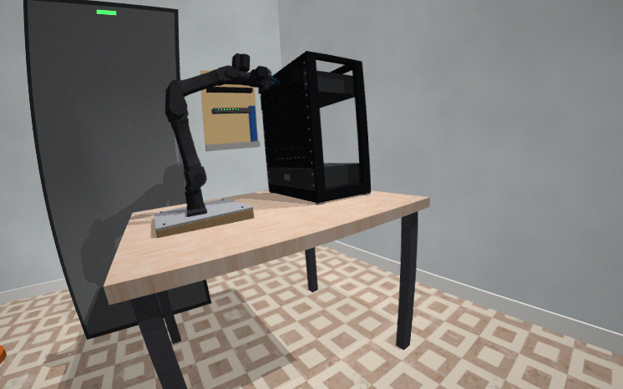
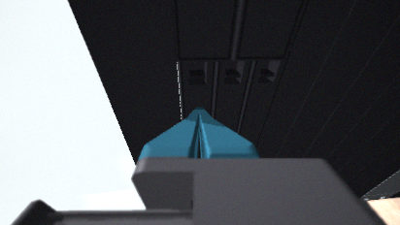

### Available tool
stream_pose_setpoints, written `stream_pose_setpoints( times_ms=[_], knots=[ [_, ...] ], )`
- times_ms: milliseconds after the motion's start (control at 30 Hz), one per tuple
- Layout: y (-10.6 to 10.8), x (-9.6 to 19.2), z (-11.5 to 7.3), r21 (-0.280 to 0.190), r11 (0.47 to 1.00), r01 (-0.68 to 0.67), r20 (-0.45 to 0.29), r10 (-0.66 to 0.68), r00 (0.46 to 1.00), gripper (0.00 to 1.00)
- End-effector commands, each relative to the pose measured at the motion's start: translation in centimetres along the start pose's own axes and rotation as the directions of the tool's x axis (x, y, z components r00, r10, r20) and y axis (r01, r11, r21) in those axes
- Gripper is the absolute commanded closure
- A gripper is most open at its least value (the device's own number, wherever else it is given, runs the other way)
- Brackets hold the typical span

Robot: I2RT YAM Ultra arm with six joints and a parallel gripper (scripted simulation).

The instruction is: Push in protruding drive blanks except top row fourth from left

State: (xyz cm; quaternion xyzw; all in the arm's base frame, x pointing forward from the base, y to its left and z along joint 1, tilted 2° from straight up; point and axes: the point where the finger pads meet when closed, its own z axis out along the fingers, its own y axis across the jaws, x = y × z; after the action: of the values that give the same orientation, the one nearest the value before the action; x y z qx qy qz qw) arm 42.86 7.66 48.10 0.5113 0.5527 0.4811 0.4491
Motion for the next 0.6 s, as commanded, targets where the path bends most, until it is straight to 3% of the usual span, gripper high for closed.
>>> stream_pose_setpoints(
  times_ms=[0, 333, 533, 567],
  knots=[
    [3.3, 0.0, 1.5, -0.117, 0.993, -0.010, -0.005, 0.010, 1.000, 1.00],
    [3.3, 0.7, 0.6, -0.116, 0.993, -0.010, -0.020, 0.008, 1.000, 1.00],
    [2.3, 0.4, -4.5, -0.110, 0.994, -0.011, -0.013, 0.009, 1.000, 1.00],
    [1.8, 0.4, -5.3, -0.093, 0.996, -0.007, -0.012, 0.006, 1.000, 1.00]
  ],
)
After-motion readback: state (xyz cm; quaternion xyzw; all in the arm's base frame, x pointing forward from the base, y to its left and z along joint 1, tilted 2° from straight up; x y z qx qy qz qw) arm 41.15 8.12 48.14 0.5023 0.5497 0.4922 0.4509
